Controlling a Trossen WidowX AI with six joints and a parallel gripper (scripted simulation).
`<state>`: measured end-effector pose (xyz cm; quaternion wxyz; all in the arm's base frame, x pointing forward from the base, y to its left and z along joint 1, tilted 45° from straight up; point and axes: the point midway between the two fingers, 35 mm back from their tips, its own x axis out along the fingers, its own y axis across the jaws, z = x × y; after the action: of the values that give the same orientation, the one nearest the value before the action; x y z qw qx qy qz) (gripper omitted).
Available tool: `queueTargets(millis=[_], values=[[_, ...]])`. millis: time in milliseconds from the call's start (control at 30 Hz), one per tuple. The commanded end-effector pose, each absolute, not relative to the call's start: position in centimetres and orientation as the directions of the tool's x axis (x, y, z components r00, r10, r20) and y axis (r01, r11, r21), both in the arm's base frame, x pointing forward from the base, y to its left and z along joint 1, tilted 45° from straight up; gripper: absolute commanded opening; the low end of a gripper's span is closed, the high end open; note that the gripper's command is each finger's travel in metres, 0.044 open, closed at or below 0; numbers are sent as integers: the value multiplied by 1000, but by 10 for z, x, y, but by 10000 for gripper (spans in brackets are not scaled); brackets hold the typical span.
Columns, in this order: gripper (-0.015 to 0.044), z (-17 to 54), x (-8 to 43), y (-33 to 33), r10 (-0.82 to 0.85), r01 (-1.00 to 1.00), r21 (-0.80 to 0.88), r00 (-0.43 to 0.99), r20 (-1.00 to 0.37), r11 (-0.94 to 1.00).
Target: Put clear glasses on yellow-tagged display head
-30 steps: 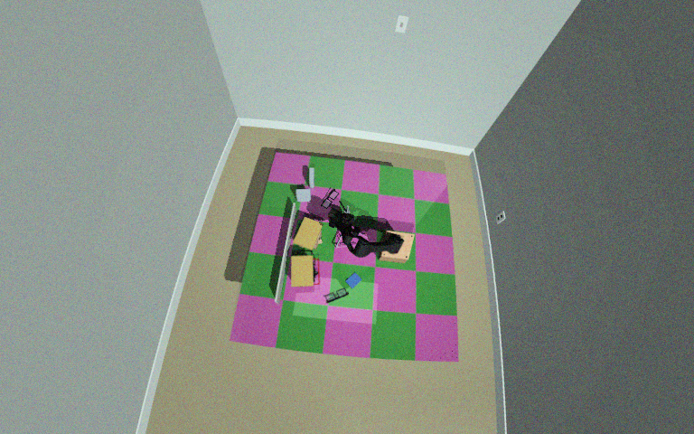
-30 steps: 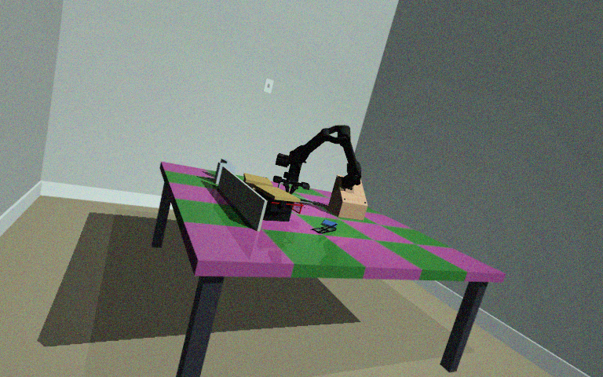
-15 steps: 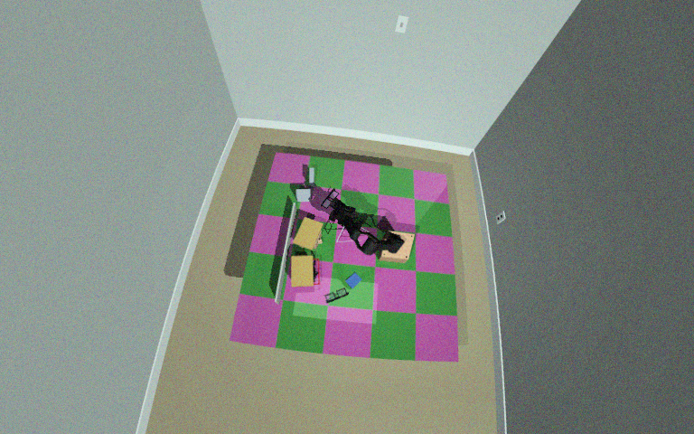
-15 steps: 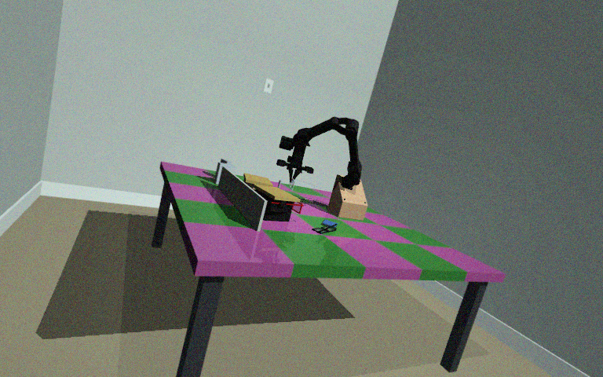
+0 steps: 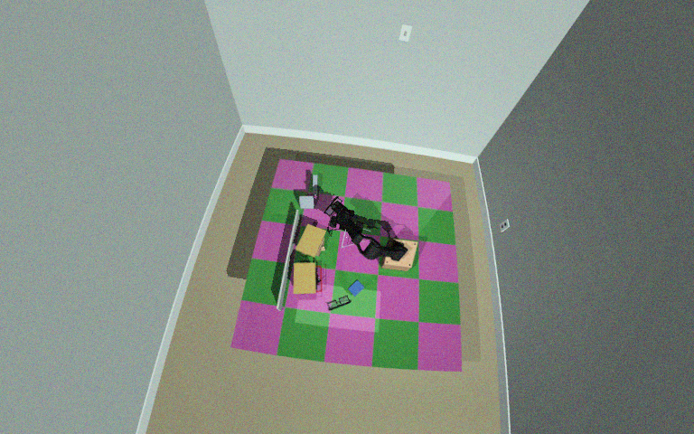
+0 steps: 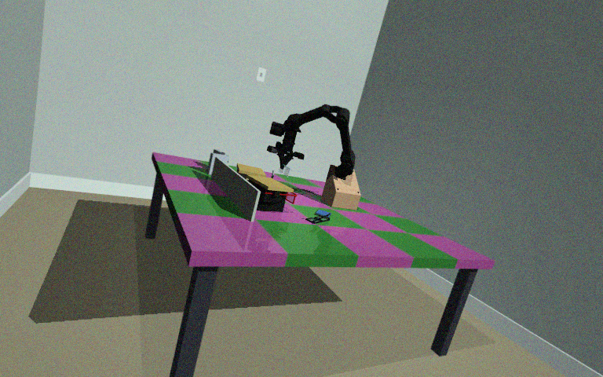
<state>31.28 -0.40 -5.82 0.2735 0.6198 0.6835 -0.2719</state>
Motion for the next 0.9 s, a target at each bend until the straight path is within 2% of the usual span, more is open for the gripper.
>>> queueTargets(millis=[0,400,867], values=[[0,-65,320,-11,697,984,47,-87,-711,171],[0,-84,344,-29,696,854,307,-86,-713,420],[0,-108,367,-51,695,546,551,-85,-714,631]])
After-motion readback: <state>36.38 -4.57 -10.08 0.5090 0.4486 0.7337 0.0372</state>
